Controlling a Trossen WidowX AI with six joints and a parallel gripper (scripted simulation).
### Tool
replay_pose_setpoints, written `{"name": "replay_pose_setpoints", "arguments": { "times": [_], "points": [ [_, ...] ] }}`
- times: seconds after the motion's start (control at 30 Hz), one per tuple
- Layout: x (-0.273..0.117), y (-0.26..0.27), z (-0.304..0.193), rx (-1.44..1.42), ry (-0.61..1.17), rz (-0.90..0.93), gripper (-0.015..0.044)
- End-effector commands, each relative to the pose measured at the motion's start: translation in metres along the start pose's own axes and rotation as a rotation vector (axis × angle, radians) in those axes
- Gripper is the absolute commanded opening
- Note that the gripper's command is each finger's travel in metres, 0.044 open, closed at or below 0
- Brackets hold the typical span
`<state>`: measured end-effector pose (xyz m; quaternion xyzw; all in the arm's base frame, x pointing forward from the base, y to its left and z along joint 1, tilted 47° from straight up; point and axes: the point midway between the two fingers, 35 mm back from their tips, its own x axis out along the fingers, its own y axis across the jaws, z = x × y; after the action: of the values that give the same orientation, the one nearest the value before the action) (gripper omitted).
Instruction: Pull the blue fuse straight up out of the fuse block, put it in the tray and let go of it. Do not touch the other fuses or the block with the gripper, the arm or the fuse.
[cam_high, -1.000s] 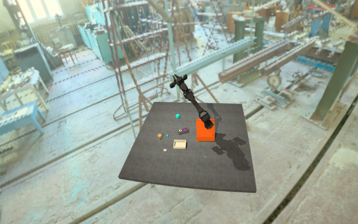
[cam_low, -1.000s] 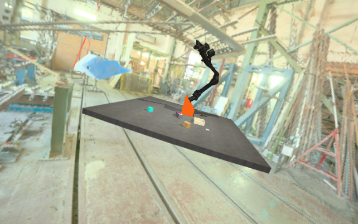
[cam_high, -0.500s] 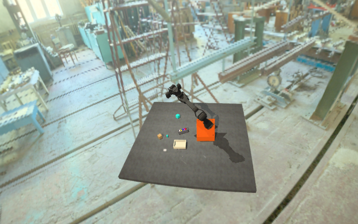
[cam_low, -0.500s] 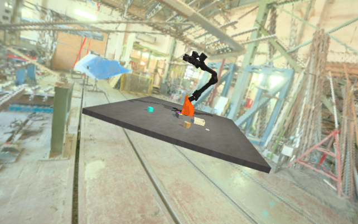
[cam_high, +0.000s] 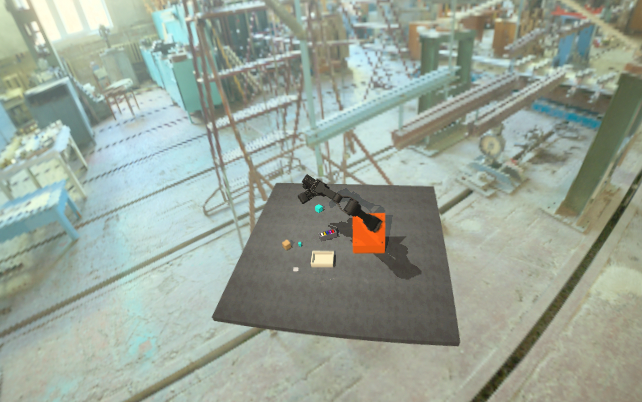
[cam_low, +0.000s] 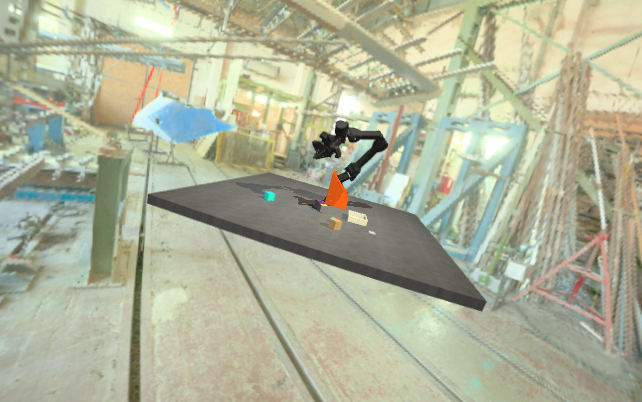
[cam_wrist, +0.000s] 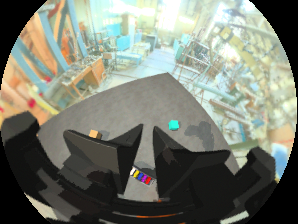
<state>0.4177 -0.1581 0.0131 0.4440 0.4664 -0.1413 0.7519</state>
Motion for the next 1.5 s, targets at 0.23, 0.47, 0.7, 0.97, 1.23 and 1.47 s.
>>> {"name": "replay_pose_setpoints", "arguments": {
  "times": [0.23, 0.47, 0.7, 0.97, 1.23, 1.47],
  "points": [
    [0.043, -0.009, -0.162, 0.263, 0.569, -0.075, 0.0070],
    [0.044, -0.015, -0.223, 0.403, 0.795, -0.159, 0.0070],
    [0.046, -0.015, -0.224, 0.403, 0.795, -0.159, 0.0070],
    [0.051, -0.014, -0.229, 0.403, 0.795, -0.159, 0.0070],
    [0.057, -0.014, -0.235, 0.403, 0.795, -0.159, 0.0070],
    [0.062, -0.014, -0.239, 0.403, 0.796, -0.158, 0.0070]
  ]
}}
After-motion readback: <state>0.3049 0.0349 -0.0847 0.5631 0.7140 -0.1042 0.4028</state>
